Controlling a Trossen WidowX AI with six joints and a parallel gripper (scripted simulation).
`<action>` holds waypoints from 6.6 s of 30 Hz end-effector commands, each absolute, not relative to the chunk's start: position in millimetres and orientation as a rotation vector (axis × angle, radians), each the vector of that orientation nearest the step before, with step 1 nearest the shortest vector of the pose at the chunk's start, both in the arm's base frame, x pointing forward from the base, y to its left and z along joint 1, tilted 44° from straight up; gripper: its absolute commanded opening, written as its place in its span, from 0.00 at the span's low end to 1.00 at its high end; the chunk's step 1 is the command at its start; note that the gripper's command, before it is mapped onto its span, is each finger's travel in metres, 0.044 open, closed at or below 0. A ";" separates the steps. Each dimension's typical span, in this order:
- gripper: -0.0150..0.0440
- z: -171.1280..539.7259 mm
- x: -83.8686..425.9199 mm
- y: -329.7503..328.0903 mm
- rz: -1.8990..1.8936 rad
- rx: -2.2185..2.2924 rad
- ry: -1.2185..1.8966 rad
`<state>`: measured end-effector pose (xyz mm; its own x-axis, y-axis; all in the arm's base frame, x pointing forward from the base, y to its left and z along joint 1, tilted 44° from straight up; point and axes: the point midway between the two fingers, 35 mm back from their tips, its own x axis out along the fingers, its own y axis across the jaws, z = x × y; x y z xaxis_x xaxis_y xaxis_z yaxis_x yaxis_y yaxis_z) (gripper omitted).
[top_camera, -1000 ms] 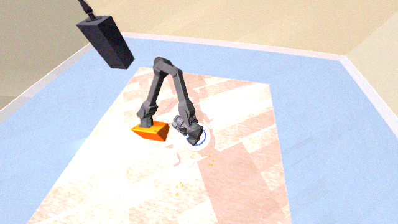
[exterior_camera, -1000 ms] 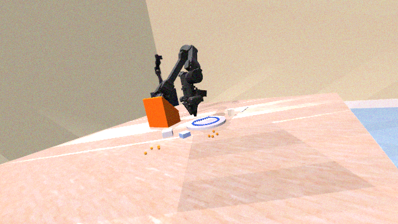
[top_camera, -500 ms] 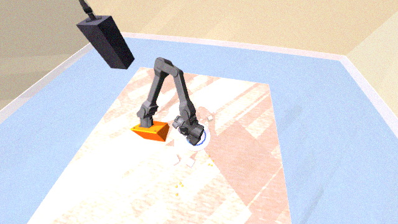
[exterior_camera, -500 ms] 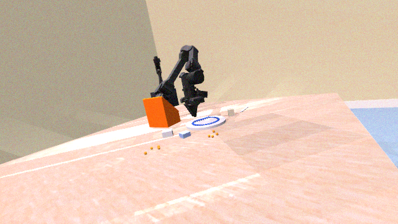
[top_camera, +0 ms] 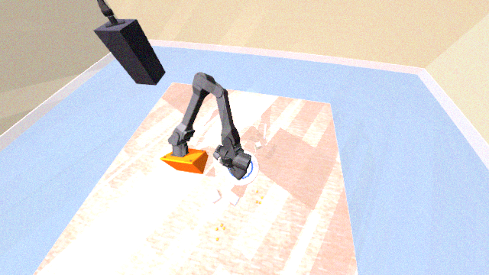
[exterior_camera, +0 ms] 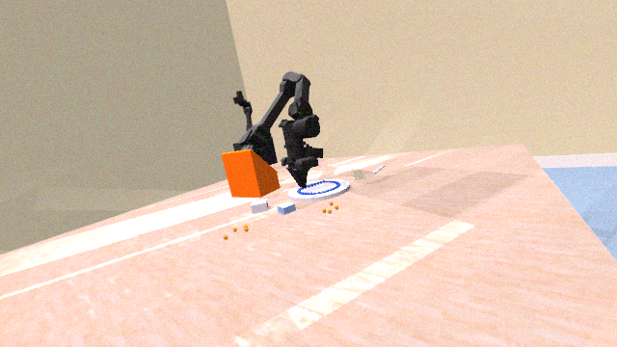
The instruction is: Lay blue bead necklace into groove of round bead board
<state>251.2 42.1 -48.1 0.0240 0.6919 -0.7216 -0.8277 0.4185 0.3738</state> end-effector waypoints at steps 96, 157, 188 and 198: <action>1.00 -45.6 236.8 43.1 1.184 -0.154 1.005; 0.46 3.0 296.1 101.9 1.062 0.029 1.127; 0.25 5.1 297.9 100.2 1.062 0.020 1.123; 0.25 13.1 293.5 100.9 1.062 0.029 1.128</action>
